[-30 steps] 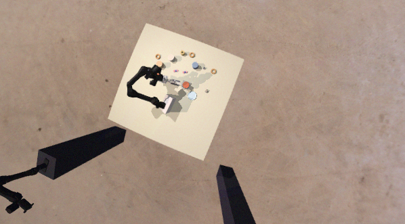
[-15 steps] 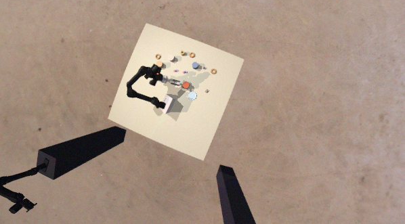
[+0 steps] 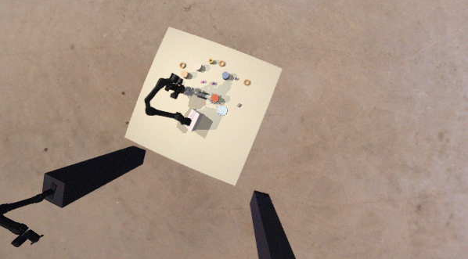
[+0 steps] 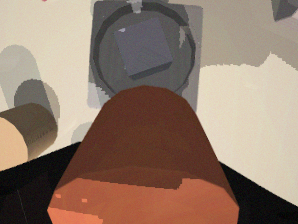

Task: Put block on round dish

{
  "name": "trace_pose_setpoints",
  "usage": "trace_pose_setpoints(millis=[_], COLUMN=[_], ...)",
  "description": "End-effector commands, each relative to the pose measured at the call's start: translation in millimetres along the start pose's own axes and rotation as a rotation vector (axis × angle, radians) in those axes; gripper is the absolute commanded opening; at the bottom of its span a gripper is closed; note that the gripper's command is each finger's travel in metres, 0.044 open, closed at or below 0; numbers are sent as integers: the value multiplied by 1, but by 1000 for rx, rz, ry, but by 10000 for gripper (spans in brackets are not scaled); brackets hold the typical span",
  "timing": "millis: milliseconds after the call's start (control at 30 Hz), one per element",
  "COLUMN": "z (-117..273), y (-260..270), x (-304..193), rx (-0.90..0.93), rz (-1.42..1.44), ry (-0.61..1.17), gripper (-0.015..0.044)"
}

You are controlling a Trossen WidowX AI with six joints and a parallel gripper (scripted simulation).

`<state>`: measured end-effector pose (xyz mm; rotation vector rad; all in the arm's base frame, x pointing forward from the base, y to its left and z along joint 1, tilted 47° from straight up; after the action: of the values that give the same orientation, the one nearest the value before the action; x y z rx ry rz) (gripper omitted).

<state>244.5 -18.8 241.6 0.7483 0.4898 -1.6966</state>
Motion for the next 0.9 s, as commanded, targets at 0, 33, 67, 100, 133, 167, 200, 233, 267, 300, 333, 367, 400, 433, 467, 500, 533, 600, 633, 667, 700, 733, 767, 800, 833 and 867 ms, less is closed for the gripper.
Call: trace_pose_setpoints(millis=[0,33,67,100,133,167,200,233,267,300,333,367,400,433,467,500,533,600,633,667,700,733,767,800,833,867], z=[-8,-10,-12,-14,-16,-18,-20,-22,-24,-26,-27,-29,-31,-32,-34,-36,-37,-40,-40,-40,-40,-42,-43,-46,-49,-52], y=[-7,-9,-10,-12,-14,-15,-17,-19,-20,-22,-24,-26,-28,-30,-32,-34,-36,-39,-39,-39,-39,-39,-39,-39,-39,-39], x=[-12,-15,-17,-20,-23,-25,-28,-30,-33,-35,-38,-40,-43,-45,-47,-50,-52,-55,-55,-55,-55,-55,-56,-56,-56,-56], rx=[-4,-5,-7,-9,-11,-13,-15,-17,-19,-21,-23,-25,-28,-30,-32,-34,-37,-40,-40,-40,-41,-41,-41,-41,-41,-41], rz=[15,18,22,26,30,33,37,41,44,48,52,55,59,62,66,69,73,77,78,78,78,78,78,78,78,79], ry=[7,8,9,11,12,14,16,18,20,22,24,27,29,32,35,38,41,45,45,45,45,45,45,45,44,44], gripper=[0,0,0,0,0,0,0,0,0,0,0,0,0,0,0,0,0,0,0,0,0,0,0,0,0,0])
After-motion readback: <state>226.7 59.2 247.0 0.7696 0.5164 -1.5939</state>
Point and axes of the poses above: the point midway between the two fingers, 35 mm back from their tips, its own z axis back along the fingers, its own y axis across the jaws, x = y × z, the point moved 6 cm from there along z, back along the fingers, and after that the axes turned 5 degrees about -z, right-handed, at the moved point
